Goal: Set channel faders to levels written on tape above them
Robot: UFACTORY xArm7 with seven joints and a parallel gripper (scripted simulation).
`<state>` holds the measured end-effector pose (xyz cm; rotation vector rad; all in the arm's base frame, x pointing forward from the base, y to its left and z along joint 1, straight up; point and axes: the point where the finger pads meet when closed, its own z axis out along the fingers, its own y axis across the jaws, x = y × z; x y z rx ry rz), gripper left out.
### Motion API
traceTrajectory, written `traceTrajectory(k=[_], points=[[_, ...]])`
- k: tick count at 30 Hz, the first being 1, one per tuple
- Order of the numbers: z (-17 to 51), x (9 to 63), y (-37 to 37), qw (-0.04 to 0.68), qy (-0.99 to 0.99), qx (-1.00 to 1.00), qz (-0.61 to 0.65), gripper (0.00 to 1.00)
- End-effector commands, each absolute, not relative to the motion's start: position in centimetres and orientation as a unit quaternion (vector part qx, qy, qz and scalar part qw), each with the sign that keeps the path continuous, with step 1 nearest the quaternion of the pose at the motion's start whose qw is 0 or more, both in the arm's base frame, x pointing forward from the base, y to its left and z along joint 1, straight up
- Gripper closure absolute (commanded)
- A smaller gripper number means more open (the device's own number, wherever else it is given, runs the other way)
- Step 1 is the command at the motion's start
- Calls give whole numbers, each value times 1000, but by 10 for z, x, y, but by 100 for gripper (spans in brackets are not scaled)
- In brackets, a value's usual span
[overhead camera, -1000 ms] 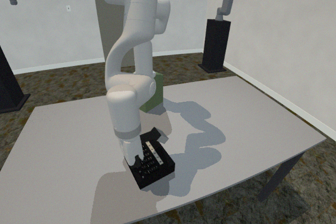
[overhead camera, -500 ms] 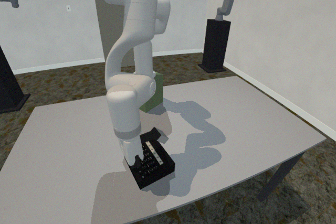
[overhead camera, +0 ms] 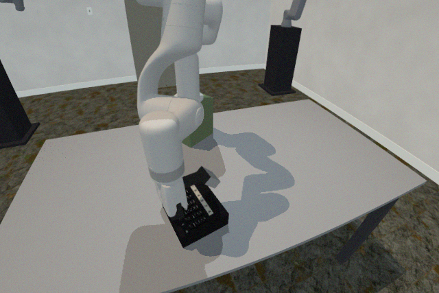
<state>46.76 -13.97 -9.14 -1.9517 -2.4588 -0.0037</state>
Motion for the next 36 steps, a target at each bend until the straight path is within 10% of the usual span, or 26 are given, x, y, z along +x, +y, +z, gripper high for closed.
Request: traceTrajectory(k=[1, 36], points=[[-91, 469, -140, -1, -783, -622, -2, 100], [-101, 469, -140, -1, -783, -622, -2, 100]])
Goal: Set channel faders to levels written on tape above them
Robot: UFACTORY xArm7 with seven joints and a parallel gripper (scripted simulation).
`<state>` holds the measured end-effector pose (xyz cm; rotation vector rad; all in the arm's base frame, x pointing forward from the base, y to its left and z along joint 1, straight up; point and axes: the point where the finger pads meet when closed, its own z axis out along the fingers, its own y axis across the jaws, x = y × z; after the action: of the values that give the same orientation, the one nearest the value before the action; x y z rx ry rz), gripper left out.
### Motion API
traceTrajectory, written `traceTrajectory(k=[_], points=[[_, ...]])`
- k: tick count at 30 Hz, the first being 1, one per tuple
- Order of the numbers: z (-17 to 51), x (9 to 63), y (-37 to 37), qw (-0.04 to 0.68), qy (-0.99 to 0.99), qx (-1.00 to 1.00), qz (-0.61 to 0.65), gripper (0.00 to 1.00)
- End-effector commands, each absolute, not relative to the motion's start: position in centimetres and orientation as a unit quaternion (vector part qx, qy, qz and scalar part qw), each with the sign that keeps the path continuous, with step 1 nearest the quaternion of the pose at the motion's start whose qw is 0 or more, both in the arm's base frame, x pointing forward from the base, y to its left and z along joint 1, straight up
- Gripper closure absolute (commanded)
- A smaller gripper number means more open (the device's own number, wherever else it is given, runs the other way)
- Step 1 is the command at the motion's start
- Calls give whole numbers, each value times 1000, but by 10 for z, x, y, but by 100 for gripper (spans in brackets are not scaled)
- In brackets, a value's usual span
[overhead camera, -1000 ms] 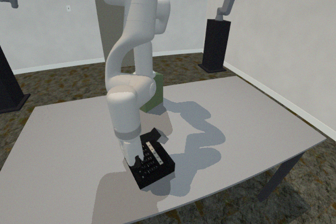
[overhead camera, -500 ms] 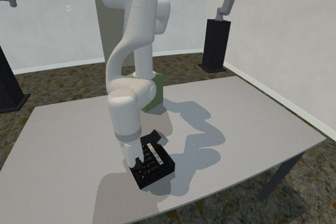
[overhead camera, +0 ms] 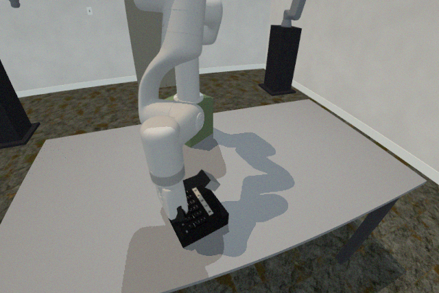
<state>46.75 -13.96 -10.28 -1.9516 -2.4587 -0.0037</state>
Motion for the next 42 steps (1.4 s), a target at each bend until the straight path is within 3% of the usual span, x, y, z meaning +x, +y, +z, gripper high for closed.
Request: traceTrajectory(k=[1, 42], points=[[-101, 469, -140, -1, -783, -622, -2, 100], [-101, 467, -130, -1, -783, -622, -2, 100]])
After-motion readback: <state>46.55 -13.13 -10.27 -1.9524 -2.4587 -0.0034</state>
